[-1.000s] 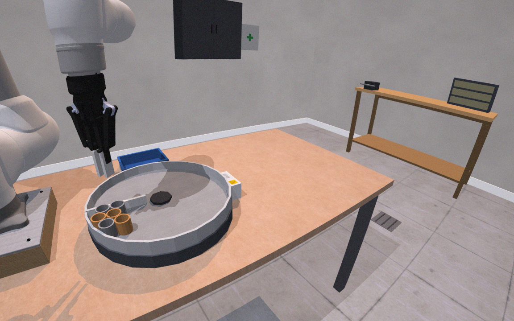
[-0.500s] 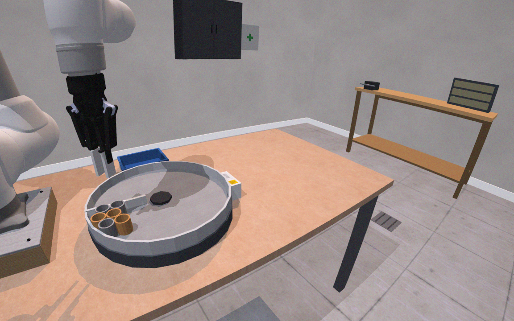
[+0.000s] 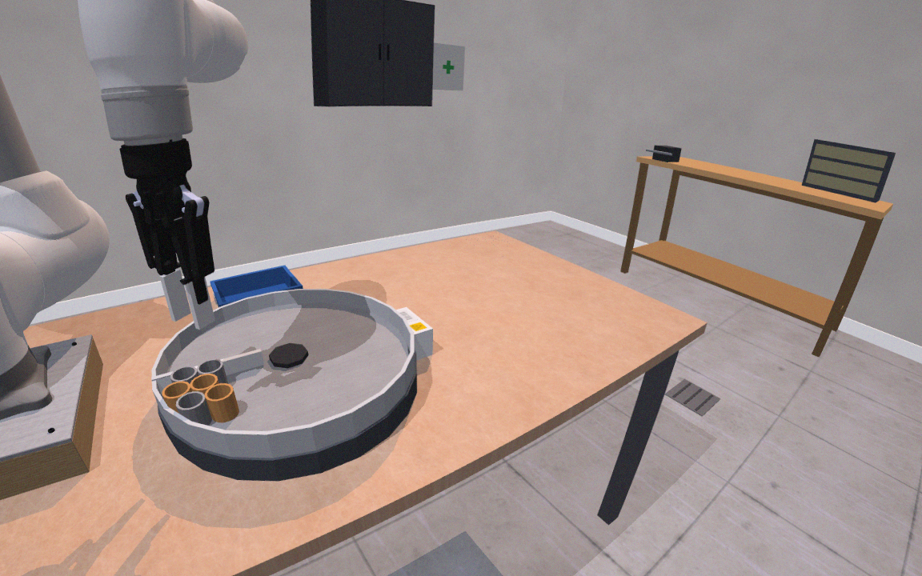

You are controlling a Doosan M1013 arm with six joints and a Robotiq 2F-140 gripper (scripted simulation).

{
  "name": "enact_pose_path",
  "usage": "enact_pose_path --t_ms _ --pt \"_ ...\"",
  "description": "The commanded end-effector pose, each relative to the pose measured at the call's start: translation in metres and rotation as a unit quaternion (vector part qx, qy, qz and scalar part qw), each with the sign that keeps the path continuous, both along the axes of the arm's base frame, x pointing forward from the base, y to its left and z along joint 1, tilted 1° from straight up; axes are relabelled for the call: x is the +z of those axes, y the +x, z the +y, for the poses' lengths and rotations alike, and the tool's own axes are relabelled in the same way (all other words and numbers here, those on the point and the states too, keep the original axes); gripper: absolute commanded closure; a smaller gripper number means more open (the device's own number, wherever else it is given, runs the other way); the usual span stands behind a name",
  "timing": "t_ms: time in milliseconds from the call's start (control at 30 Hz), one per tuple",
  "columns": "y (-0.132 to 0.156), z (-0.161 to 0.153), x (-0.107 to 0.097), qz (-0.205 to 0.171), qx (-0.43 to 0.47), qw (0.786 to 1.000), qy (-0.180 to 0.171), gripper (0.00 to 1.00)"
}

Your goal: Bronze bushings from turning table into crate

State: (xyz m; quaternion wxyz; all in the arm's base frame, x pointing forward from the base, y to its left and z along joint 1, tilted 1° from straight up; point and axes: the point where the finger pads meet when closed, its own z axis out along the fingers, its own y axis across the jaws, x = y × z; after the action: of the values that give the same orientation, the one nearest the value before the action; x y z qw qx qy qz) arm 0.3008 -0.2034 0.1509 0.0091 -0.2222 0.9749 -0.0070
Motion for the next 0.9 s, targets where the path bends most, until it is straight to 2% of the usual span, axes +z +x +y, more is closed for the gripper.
enact_pose_path --t_ms 0,100,267,600,667,867 --pt "0.001 -0.007 -0.008 0.0 -0.077 0.997 0.0 0.72" --pt "0.001 -0.009 -0.01 0.0 -0.1 0.995 0.0 0.72" --pt "0.002 -0.019 -0.021 -0.001 -0.209 0.978 0.002 0.72" --pt "0.003 -0.035 -0.04 -0.002 -0.39 0.921 0.004 0.72" --pt "0.003 -0.035 -0.04 -0.002 -0.39 0.921 0.004 0.72" --pt "0.004 -0.047 -0.053 -0.003 -0.503 0.865 0.006 0.72"
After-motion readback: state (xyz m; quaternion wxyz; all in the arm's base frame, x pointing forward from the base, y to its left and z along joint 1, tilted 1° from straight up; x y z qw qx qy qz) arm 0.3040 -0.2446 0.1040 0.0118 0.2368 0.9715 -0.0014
